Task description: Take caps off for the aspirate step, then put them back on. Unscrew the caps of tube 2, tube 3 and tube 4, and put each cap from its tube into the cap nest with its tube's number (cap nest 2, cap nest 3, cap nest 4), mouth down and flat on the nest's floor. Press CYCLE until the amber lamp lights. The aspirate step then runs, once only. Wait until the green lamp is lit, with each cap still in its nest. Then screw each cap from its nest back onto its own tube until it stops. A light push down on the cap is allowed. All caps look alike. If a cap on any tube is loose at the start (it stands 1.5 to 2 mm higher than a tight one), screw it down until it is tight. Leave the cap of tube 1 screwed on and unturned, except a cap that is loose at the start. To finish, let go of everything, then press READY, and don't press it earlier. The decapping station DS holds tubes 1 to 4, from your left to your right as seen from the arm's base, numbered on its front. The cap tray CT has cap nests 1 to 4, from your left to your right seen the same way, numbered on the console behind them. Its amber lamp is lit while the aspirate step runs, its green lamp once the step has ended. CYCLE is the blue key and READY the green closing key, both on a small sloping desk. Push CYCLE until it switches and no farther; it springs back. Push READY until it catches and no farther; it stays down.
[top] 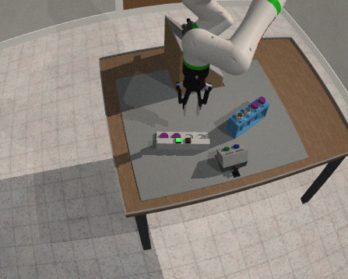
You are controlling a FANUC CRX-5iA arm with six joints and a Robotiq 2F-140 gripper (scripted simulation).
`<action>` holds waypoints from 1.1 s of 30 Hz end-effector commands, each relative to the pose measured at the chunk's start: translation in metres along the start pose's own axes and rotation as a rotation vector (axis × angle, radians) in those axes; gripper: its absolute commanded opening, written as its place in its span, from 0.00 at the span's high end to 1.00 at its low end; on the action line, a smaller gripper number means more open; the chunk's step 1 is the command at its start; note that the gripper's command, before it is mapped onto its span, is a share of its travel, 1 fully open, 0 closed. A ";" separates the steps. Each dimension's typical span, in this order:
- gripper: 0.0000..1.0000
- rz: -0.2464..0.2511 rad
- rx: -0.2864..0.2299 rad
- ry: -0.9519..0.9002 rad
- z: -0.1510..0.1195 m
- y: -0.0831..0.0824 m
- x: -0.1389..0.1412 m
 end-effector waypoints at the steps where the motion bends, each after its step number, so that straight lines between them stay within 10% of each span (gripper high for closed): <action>1: 0.71 0.001 -0.001 -0.001 0.010 0.000 0.013; 11: 0.71 0.001 -0.001 -0.001 0.030 0.000 0.047; 33: 0.71 0.001 -0.001 -0.001 0.030 0.100 0.047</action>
Point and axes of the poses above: the point where the finger pads meet when closed, its own y axis out along the fingers, its own x axis across the jaws, z = x × y, the point moved 3 cm from there along -y, back along the fingers, and after that the axes turned 14 degrees about y, right-handed, at the moved point
